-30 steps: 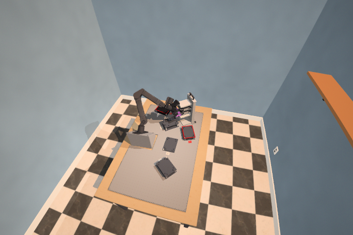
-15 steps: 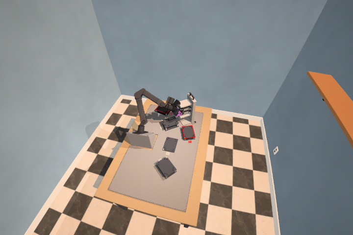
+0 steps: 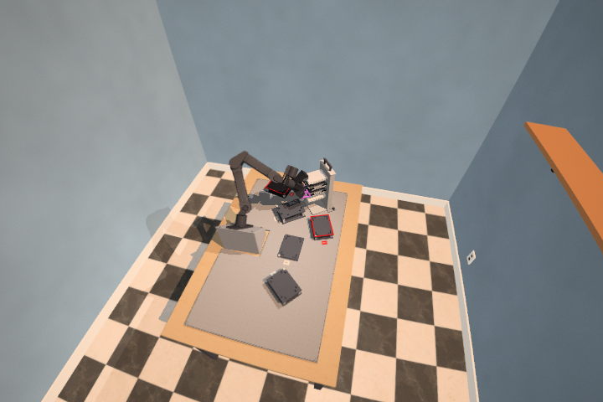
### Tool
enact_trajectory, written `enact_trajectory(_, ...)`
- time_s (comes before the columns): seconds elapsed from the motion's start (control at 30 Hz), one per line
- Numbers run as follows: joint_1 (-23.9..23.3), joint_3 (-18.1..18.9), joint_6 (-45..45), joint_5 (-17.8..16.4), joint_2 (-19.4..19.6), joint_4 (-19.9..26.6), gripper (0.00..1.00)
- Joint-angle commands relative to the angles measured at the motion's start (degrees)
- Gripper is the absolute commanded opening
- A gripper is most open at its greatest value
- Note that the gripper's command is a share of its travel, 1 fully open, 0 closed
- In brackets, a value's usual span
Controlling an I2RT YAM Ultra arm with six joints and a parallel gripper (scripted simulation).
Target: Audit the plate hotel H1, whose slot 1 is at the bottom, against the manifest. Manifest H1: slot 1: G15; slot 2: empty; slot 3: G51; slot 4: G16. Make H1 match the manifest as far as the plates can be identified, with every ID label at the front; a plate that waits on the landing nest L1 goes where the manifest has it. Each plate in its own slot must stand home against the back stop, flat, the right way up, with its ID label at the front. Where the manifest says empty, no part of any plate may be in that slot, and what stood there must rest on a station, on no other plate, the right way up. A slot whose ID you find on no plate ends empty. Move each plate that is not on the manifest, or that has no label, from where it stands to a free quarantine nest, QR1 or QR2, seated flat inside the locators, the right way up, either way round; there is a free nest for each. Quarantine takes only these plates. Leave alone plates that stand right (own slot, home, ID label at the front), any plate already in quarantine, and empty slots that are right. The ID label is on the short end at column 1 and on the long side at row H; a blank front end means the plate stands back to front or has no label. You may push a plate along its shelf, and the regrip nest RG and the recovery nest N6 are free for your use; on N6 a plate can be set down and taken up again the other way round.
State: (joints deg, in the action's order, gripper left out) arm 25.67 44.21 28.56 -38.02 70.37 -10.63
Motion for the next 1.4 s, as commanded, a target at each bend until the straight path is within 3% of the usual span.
enact_trajectory(0.0,-0.1,0.8,0.2,0.6,0.2,-0.1,0.86)
enact_trajectory(0.27,-0.1,2.0,0.5,0.8,1.1,0.4,0.86)
enact_trajectory(0.37,-0.7,-1.2,0.3,0.7,-1.6,0.3,0.86)
enact_trajectory(1.37,-2.3,-8.7,-0.7,-1.4,-9.2,1.0,0.86)
